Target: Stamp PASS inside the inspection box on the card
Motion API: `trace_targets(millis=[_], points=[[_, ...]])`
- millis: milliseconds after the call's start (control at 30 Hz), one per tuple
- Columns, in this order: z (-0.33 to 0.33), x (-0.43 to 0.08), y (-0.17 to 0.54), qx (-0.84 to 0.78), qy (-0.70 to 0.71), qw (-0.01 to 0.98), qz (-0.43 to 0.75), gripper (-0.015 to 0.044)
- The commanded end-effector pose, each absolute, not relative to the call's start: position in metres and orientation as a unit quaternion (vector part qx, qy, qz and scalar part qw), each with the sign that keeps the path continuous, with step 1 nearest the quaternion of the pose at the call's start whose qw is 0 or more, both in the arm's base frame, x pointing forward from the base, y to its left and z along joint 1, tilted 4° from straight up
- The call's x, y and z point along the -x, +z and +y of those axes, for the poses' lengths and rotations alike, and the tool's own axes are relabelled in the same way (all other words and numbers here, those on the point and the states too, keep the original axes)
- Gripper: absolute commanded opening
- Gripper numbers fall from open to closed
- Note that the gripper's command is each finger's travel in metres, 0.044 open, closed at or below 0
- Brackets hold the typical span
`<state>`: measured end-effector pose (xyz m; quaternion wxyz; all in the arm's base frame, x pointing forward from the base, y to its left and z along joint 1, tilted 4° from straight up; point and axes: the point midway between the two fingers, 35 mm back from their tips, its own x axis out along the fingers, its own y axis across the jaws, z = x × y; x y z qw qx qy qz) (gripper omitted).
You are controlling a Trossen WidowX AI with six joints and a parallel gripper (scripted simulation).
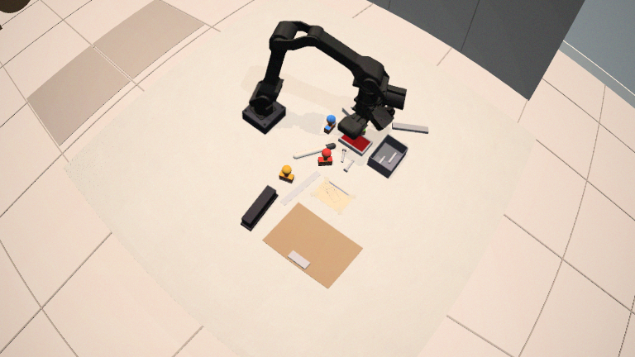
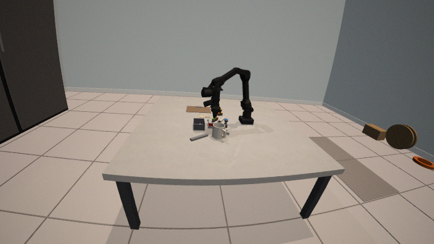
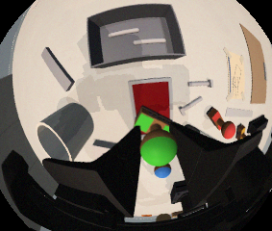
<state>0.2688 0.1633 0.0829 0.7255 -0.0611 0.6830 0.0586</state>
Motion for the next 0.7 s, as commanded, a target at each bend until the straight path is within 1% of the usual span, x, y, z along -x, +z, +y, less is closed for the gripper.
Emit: trace_targets(millis=[0,667], points=[[0.163,-0.269,0.079,0.062,0.059,0.725,0.684,0.0],[0.162,-0.269,0.066,0.062,0.059,0.725,0.683,0.0]])
